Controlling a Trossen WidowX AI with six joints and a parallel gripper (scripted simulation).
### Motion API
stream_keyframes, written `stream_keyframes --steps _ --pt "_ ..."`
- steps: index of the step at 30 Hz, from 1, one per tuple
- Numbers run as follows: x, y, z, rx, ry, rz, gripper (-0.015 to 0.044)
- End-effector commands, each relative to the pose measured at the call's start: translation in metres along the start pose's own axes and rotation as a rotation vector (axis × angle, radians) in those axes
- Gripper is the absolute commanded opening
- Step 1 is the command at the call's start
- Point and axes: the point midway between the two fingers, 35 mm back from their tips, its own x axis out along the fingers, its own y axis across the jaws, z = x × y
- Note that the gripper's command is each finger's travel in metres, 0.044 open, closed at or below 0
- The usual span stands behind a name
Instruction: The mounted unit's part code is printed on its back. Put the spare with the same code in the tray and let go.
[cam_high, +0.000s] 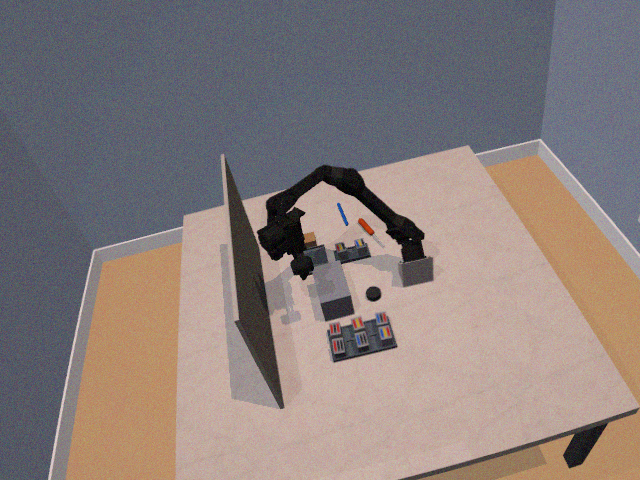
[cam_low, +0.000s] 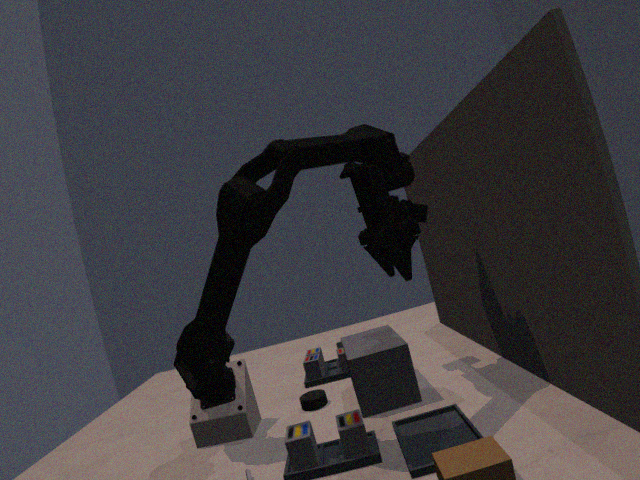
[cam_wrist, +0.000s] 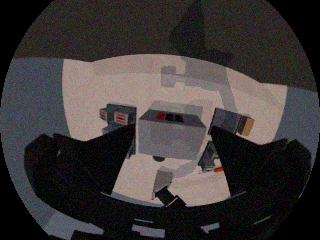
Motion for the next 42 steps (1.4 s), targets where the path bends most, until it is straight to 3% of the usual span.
stream_keyframes --steps 1,15,28,38,42 --pt "-0.004 -0.004 0.002 0.006 -0.004 -0.025 0.0440" --pt "-0.003 0.000 0.002 -0.013 -0.003 -0.024 0.0440" --pt "0.056 0.209 -0.034 -1.308 0.075 0.021 0.0440" --pt "0.060 0.218 -0.038 -1.370 0.080 0.024 0.0440" --pt "0.076 0.217 -0.038 -1.370 0.080 0.023 0.0335"
